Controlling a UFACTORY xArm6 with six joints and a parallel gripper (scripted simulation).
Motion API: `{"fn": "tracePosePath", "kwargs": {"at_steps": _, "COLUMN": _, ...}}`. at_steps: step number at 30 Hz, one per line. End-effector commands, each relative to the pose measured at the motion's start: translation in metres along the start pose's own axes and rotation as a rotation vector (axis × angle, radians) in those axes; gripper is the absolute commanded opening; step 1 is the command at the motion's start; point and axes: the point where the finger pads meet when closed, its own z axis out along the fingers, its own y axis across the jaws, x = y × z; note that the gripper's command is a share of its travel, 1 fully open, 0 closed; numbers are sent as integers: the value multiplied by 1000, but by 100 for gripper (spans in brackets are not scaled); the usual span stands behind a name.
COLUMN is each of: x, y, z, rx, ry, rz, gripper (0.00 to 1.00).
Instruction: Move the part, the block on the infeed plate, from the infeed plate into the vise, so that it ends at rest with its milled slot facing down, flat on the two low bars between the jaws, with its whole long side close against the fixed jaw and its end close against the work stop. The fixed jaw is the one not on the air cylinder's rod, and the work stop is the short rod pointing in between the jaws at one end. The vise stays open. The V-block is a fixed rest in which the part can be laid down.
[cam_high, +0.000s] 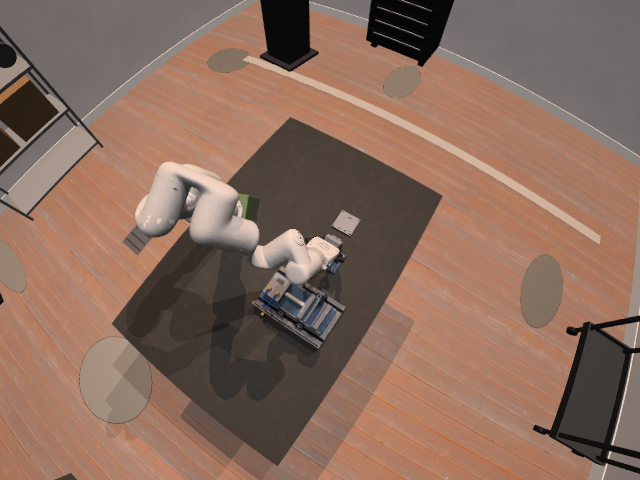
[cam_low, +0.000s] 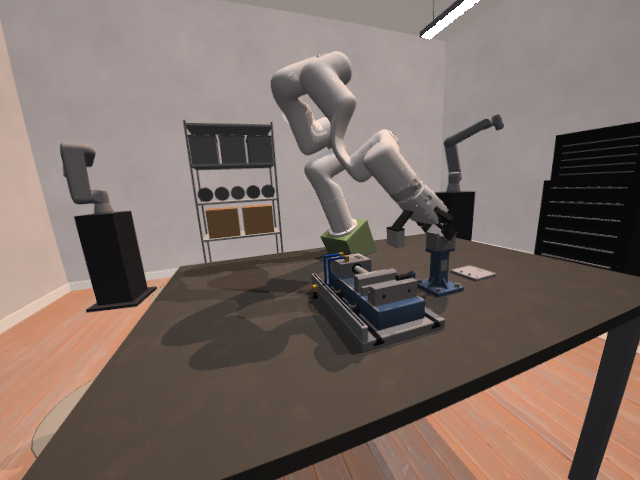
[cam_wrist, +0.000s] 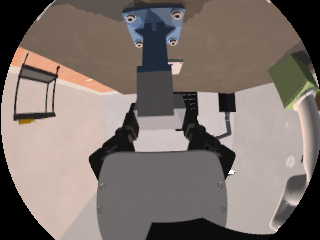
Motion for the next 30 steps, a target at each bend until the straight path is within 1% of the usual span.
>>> {"fn": "tracePosePath", "kwargs": {"at_steps": 1, "x": -2, "y": -2, "z": -2, "rx": 5, "ry": 0, "rz": -2, "gripper": 0}}
{"fn": "tracePosePath", "kwargs": {"at_steps": 30, "x": -11, "y": -1, "z": -11, "rx": 5, "ry": 0, "rz": -2, "gripper": 0}}
